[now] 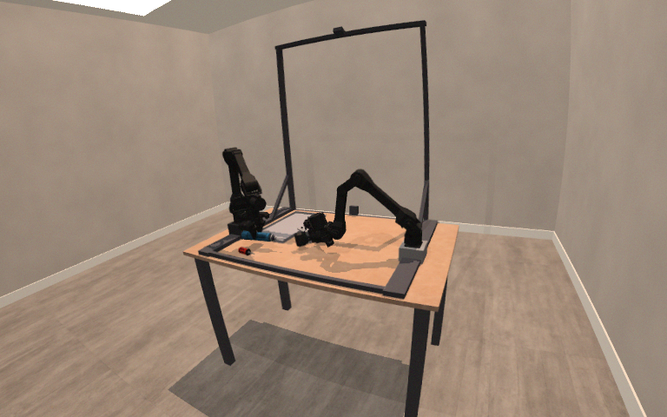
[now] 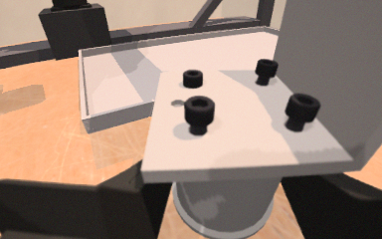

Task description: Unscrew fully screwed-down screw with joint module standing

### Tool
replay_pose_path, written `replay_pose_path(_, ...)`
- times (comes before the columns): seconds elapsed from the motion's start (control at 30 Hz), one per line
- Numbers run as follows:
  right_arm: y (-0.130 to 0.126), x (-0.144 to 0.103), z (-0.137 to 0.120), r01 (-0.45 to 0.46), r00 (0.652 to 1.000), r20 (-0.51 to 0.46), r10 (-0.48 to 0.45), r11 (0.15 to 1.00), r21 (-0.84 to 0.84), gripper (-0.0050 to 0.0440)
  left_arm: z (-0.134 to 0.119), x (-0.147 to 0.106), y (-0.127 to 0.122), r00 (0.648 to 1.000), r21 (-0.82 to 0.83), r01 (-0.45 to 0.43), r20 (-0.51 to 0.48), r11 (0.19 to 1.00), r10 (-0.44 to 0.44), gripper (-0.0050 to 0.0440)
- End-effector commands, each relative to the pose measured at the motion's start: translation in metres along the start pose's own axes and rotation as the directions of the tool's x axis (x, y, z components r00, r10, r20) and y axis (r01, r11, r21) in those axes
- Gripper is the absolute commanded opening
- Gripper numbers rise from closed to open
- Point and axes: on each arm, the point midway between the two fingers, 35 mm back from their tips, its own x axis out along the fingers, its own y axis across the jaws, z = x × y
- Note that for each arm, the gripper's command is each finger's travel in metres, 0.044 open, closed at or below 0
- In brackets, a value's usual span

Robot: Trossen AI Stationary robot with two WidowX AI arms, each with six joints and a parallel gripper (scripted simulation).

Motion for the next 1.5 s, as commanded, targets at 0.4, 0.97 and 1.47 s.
replay_pose_path(0.4,-0.016,-0.051,-0.013,-0.015,0.999,-0.034,0.015,1.0,0.003,0.0162,0.011,0.0,0.002,1.0,0.017,-0.005,0.02,1.0,0.004,0.0244)
replay_pose_path(0.97,-0.061,-0.105,-0.022,-0.016,0.999,-0.03,0.015,1.0,-0.011,0.0162,0.011,0.0,0.002,1.0,0.017,-0.005,0.02,1.0,0.004,0.0244)
replay_pose_path(1.47,-0.071,-0.108,-0.032,-0.217,0.95,-0.306,0.059,0.83,-0.514,0.0162,0.011,0.0,0.002,1.0,0.017,-0.005,0.02,1.0,0.004,0.0244)
